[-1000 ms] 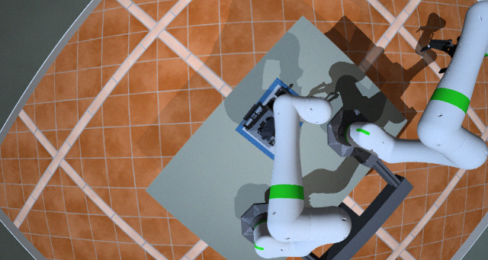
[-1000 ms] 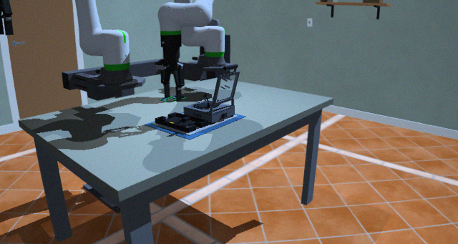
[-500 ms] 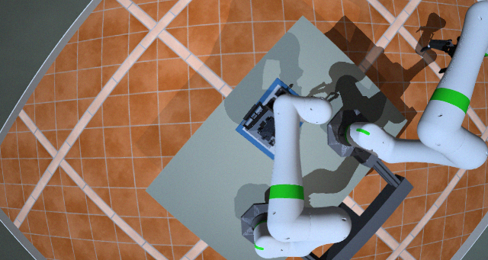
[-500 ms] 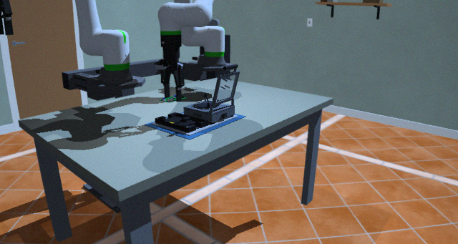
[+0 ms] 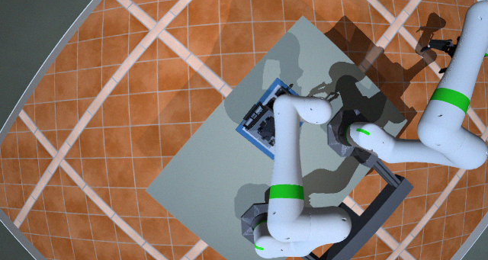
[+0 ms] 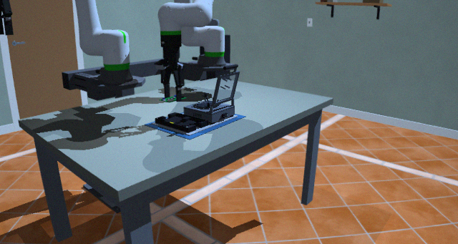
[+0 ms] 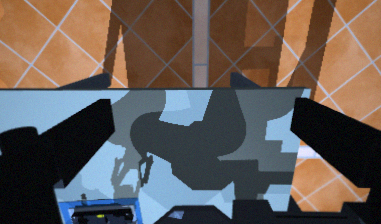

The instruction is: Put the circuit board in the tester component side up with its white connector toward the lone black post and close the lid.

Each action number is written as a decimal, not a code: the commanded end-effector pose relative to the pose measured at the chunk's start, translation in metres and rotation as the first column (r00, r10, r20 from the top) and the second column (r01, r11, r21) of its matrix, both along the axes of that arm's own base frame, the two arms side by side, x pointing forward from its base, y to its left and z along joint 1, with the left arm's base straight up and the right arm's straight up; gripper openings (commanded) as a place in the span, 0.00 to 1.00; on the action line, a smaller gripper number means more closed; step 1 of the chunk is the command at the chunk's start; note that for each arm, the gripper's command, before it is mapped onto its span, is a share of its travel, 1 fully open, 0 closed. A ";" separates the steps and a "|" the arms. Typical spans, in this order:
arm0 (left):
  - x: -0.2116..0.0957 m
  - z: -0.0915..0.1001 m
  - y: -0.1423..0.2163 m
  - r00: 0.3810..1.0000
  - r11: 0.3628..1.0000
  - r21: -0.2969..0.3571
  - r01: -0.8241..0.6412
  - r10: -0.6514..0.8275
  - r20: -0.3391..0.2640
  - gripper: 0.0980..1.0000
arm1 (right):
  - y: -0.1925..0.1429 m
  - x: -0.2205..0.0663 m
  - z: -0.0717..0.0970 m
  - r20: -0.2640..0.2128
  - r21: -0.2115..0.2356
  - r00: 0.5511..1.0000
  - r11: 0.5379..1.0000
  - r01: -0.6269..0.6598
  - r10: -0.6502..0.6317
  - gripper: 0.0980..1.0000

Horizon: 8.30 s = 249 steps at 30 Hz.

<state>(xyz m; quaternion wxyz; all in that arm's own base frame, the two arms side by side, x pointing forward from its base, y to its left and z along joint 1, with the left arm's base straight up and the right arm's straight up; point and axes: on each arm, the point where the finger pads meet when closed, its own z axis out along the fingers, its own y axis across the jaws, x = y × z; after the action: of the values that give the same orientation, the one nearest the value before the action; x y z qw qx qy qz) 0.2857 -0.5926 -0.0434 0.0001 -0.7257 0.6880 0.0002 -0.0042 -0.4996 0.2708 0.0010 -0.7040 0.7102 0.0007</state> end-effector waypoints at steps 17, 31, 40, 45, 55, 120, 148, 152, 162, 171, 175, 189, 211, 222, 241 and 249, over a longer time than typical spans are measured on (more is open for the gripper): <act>0.000 0.002 -0.001 1.000 1.000 -0.002 0.029 -0.029 0.001 0.46 | 0.000 0.000 0.001 0.000 -0.002 1.000 1.000 0.000 0.000 1.00; 0.000 0.002 -0.001 0.995 0.995 -0.002 0.096 -0.096 0.001 0.46 | 0.000 0.000 0.001 0.000 -0.002 1.000 1.000 0.000 0.000 1.00; 0.000 0.002 -0.001 0.984 0.984 -0.002 0.178 -0.178 0.001 0.46 | 0.000 0.000 0.001 0.000 -0.002 1.000 1.000 0.000 0.000 1.00; 0.000 0.002 -0.001 0.977 0.977 -0.002 0.212 -0.212 0.001 0.46 | 0.000 0.000 0.001 0.000 -0.002 1.000 1.000 0.000 0.000 1.00; 0.000 0.002 -0.001 0.939 0.939 -0.002 0.344 -0.344 0.002 0.46 | 0.000 0.000 0.001 0.000 -0.002 1.000 1.000 0.000 0.000 1.00; 0.000 0.002 -0.001 -0.092 -0.092 0.001 0.996 -0.996 0.002 0.46 | 0.000 0.000 0.001 0.000 -0.002 1.000 1.000 0.000 0.000 1.00; 0.000 0.002 -0.001 -0.646 -0.646 0.001 0.763 -0.763 0.001 0.46 | 0.000 0.000 0.001 0.000 -0.002 1.000 1.000 0.000 0.000 1.00; 0.000 0.002 -0.001 -0.713 -0.713 0.002 0.701 -0.701 0.001 0.46 | 0.000 0.000 0.001 0.000 -0.002 1.000 1.000 0.000 0.000 1.00; 0.000 0.002 -0.001 -0.845 -0.845 0.002 0.535 -0.535 0.001 0.46 | 0.000 0.000 0.001 0.000 -0.002 1.000 1.000 0.000 0.000 1.00; 0.000 0.002 -0.001 -0.907 -0.907 0.002 0.422 -0.422 0.000 0.46 | 0.000 0.000 0.001 0.000 -0.002 1.000 1.000 0.000 0.000 1.00; 0.000 0.002 -0.001 -0.933 -0.933 0.002 0.360 -0.360 0.000 0.46 | 0.000 0.000 0.001 0.000 -0.002 1.000 1.000 0.000 0.000 1.00; 0.000 0.002 -0.001 -0.979 -0.979 0.002 0.202 -0.202 0.000 0.46 | 0.000 0.000 0.001 0.000 -0.002 1.000 1.000 0.000 0.000 1.00; 0.000 0.002 -0.001 -0.999 -0.999 0.002 0.043 -0.043 -0.001 0.46 | 0.000 0.000 0.001 0.000 -0.002 1.000 1.000 0.000 0.000 1.00; 0.000 0.002 -0.001 -1.000 -1.000 0.002 0.014 -0.014 -0.001 0.46 | 0.000 0.000 0.001 0.000 -0.002 1.000 1.000 0.000 0.000 1.00; 0.000 0.002 -0.001 -1.000 -1.000 0.002 0.001 -0.001 -0.001 0.46 | 0.000 0.000 0.001 0.000 -0.002 1.000 1.000 0.000 0.000 1.00; 0.000 0.002 -0.001 -1.000 -1.000 0.002 0.001 -0.001 -0.001 0.46 | 0.000 0.000 0.001 0.000 -0.002 1.000 1.000 0.000 0.000 1.00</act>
<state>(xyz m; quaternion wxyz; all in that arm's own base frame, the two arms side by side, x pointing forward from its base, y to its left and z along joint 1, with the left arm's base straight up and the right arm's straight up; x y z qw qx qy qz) 0.2856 -0.5926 -0.0434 -0.0002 0.6878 0.7259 0.0002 -0.0042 -0.4996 0.2708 0.0010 -0.7040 0.7102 0.0007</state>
